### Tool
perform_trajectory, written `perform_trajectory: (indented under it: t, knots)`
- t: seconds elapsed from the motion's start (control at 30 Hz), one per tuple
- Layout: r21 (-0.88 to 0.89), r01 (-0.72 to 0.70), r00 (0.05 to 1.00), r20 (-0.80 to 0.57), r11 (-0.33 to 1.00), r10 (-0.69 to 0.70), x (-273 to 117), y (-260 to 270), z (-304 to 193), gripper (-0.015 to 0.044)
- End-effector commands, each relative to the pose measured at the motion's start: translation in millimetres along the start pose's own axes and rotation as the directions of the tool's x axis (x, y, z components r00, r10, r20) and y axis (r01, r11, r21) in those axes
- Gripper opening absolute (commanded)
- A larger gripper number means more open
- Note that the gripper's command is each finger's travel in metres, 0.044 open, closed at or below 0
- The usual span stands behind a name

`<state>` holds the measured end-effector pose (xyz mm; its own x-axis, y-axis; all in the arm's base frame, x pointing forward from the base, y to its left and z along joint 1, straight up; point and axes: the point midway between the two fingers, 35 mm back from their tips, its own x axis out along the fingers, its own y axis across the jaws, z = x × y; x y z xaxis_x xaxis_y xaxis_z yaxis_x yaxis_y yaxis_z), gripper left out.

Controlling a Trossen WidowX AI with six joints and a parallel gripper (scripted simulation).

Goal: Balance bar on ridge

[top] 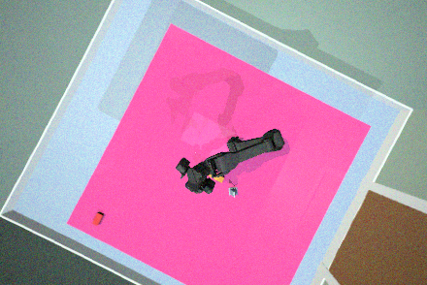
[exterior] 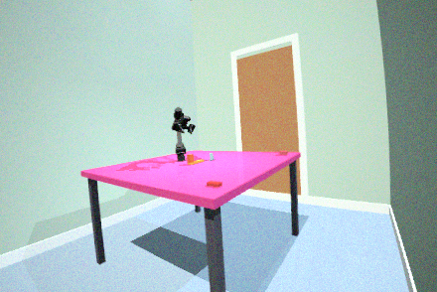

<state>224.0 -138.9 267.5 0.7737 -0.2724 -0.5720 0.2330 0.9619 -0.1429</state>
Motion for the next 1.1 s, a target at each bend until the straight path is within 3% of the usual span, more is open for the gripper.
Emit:
perform_trajectory:
  t: [0.0,0.5,1.07]
  knots:
    - [-0.136,-0.056,0.995,-0.088,0.989,0.044,9.8,9.9,-8.1,0.0315]
    - [-0.542,-0.358,0.913,-0.373,0.761,0.164,28.0,48.5,-35.8,0.0315]
    - [-0.702,-0.691,0.723,-0.664,0.173,0.190,28.4,87.2,-65.4,0.0315]
